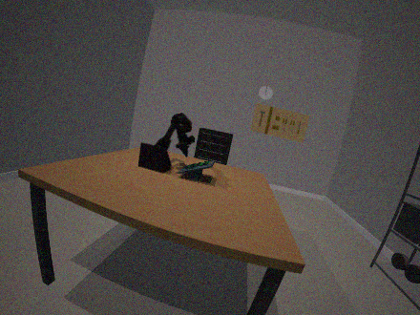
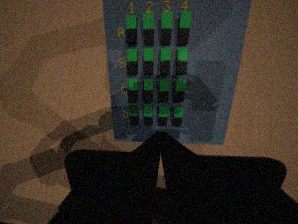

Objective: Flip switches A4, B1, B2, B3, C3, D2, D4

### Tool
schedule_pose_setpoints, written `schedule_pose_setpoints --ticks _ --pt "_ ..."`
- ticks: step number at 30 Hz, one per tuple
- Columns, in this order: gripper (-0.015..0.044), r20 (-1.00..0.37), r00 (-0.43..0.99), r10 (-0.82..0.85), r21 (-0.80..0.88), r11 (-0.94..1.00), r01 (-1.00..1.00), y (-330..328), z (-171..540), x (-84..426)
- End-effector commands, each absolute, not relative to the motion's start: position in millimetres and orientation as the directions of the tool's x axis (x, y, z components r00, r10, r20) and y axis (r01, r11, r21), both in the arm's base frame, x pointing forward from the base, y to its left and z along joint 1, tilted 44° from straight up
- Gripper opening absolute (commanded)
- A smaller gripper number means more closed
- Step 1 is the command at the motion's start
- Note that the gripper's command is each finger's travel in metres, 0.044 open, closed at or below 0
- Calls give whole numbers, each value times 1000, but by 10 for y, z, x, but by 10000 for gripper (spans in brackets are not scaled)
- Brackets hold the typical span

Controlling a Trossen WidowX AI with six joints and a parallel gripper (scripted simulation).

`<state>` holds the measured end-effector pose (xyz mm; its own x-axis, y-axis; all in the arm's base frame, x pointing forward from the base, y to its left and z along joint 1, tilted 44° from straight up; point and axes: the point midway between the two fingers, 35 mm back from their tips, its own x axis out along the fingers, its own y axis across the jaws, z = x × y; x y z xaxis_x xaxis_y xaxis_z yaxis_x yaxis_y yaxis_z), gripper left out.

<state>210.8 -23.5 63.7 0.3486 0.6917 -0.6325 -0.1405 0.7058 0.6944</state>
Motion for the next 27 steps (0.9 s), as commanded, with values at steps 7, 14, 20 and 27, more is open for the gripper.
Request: schedule_pose_setpoints --ticks 7,14,20,27 --pt "0 -641 336 690 690 710 -141 -341 359 2302" --pt "0 -644 325 693 691 709 -142 -214 255 2364" --pt "0 -643 325 694 692 708 -143 -142 193 2398" --pt "0 -643 325 694 692 708 -143 -87 140 2428"
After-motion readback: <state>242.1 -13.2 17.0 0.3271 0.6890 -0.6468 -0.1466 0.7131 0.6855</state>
